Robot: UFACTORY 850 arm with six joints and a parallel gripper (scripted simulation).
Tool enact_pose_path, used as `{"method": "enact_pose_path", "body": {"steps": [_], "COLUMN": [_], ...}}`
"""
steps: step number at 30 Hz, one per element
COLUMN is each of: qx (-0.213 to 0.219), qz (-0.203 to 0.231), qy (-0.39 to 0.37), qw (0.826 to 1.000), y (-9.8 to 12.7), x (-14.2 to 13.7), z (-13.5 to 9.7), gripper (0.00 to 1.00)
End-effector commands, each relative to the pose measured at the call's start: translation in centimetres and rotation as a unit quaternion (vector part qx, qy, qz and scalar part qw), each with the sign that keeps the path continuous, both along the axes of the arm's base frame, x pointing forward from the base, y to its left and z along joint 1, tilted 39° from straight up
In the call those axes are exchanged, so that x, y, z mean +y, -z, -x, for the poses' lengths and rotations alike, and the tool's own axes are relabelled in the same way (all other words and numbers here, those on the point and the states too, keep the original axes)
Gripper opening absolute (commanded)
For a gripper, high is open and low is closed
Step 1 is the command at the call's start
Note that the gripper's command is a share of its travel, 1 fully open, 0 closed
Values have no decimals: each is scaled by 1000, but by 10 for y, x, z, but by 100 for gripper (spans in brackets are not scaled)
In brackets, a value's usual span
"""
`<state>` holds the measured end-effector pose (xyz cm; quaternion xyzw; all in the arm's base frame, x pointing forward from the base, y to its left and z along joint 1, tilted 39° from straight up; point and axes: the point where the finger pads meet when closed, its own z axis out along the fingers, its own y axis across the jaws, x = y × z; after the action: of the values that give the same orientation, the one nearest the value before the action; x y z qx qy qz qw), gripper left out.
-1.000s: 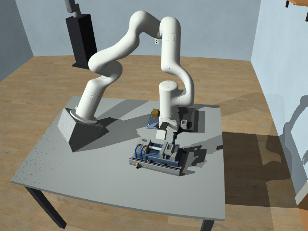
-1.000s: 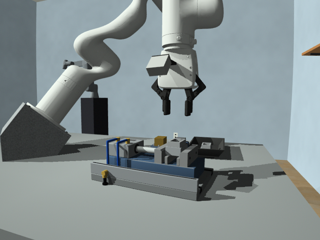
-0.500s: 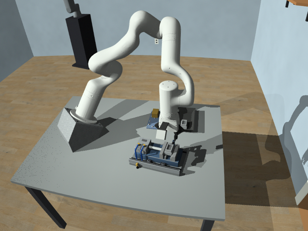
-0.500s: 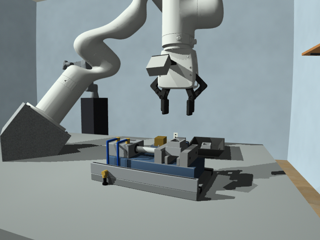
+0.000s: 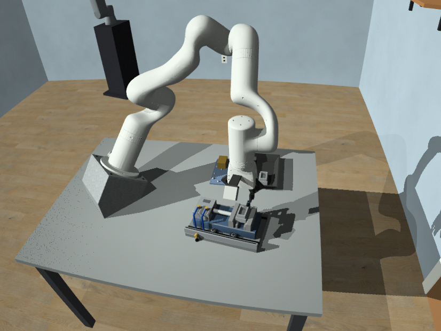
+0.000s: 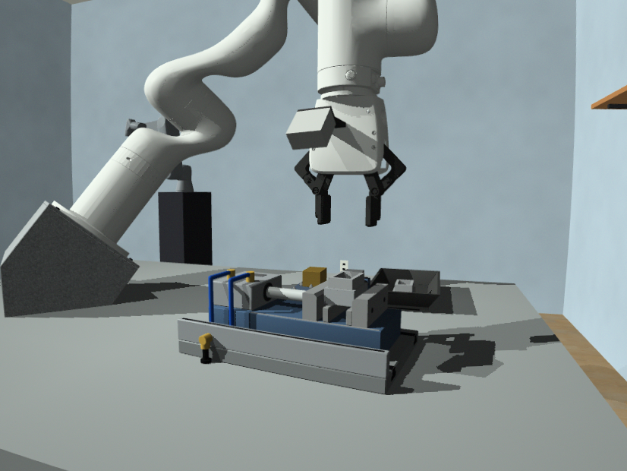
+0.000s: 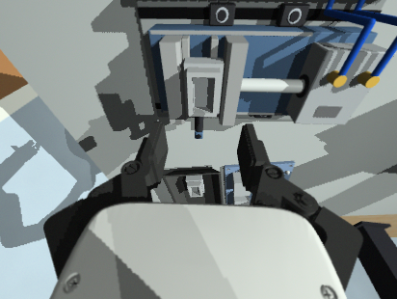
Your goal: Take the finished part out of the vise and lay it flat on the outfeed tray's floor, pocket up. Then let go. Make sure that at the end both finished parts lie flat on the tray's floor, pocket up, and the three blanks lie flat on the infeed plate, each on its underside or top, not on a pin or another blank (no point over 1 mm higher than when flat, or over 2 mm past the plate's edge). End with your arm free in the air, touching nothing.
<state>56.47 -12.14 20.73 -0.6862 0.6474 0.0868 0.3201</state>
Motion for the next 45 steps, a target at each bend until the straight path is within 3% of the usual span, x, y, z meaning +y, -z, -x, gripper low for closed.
{"method": "enact_pose_path", "body": {"steps": [1,19,45], "qx": [-1,-1,-1], "qz": [0,0,0], "qy": [0,0,0], "qw": [1000,1000,1000], "y": [-1,8,41], "x": [-1,5,29], "z": [0,-4,-16], "gripper": [69,69,69]}}
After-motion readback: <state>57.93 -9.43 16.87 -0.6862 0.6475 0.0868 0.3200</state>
